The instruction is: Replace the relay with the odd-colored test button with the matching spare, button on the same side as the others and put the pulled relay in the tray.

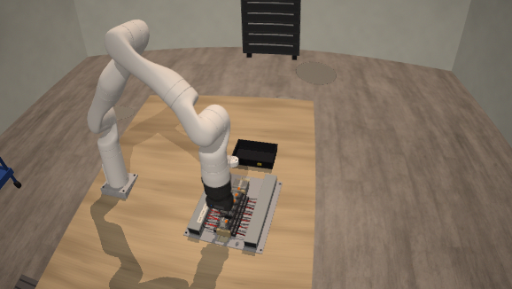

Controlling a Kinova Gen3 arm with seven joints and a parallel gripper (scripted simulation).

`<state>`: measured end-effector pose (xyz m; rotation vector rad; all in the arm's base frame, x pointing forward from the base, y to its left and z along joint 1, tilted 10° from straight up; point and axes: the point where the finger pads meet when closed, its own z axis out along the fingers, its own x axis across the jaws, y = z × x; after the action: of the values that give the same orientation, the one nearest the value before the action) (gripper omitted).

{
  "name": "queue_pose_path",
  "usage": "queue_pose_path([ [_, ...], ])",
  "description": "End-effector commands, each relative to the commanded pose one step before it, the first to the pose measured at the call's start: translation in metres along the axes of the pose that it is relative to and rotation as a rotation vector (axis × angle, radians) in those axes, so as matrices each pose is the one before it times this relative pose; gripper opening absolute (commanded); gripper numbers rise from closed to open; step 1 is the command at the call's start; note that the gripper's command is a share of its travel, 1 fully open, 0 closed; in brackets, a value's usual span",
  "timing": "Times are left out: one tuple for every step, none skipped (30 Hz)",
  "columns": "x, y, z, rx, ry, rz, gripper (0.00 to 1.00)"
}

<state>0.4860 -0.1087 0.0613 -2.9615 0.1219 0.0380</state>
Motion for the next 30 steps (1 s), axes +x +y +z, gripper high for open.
queue_pose_path([
  [0.00412, 0.00147, -0.01627, -0.00513, 0.01571, 0.00041, 0.00],
  [-0.00002, -0.00001, -0.00400, 0.00001, -0.00002, 0.00000, 0.00],
  [-0.00002, -0.00001, -0.00400, 0.00001, -0.00002, 0.00000, 0.00],
  [-0.00002, -0.00001, -0.00400, 0.00001, -0.00002, 0.00000, 0.00],
  [-0.00002, -0.00001, -0.00400, 0.00001, -0.00002, 0.00000, 0.00],
  [-0.00002, -0.00001, -0.00400, 0.00001, -0.00002, 0.00000, 0.00],
  [-0.00002, -0.00001, -0.00400, 0.00001, -0.00002, 0.00000, 0.00],
  [-0.00002, -0.00001, -0.00400, 0.00001, -0.00002, 0.00000, 0.00],
  [-0.00002, -0.00001, -0.00400, 0.00001, -0.00002, 0.00000, 0.00],
  [0.00000, 0.00000, 0.00000, 0.00000, 0.00000, 0.00000, 0.00],
  [0.00000, 0.00000, 0.00000, 0.00000, 0.00000, 0.00000, 0.00],
  [-0.00238, -0.00092, 0.00464, 0.00328, -0.00975, -0.00032, 0.00],
  [0.00025, 0.00010, -0.00127, -0.00023, 0.00068, 0.00002, 0.00],
  [0.00025, 0.00010, -0.00127, -0.00023, 0.00068, 0.00002, 0.00],
  [0.00025, 0.00010, -0.00127, -0.00023, 0.00068, 0.00002, 0.00],
  [0.00025, 0.00010, -0.00127, -0.00023, 0.00068, 0.00002, 0.00],
  [0.00025, 0.00010, -0.00127, -0.00023, 0.00068, 0.00002, 0.00],
  [0.00025, 0.00010, -0.00127, -0.00023, 0.00068, 0.00002, 0.00],
  [0.00025, 0.00010, -0.00127, -0.00023, 0.00068, 0.00002, 0.00],
  [0.00025, 0.00010, -0.00127, -0.00023, 0.00068, 0.00002, 0.00],
  [0.00025, 0.00010, -0.00127, -0.00023, 0.00068, 0.00002, 0.00],
  [0.00025, 0.00010, -0.00127, -0.00023, 0.00068, 0.00002, 0.00],
  [0.00025, 0.00010, -0.00127, -0.00023, 0.00068, 0.00002, 0.00],
  [0.00026, 0.00010, -0.00127, -0.00023, 0.00068, 0.00002, 0.00],
  [0.00026, 0.00010, -0.00127, -0.00023, 0.00068, 0.00002, 0.00],
  [0.00026, 0.00010, -0.00127, -0.00023, 0.00068, 0.00002, 0.00],
  [0.00000, 0.00000, 0.00000, 0.00000, 0.00000, 0.00000, 0.00],
  [0.00000, 0.00000, 0.00000, 0.00000, 0.00000, 0.00000, 0.00],
  [-0.00077, -0.00029, 0.00215, 0.00098, -0.00297, -0.00010, 0.00],
  [0.00005, 0.00002, 0.00048, -0.00007, 0.00022, 0.00001, 0.00],
])
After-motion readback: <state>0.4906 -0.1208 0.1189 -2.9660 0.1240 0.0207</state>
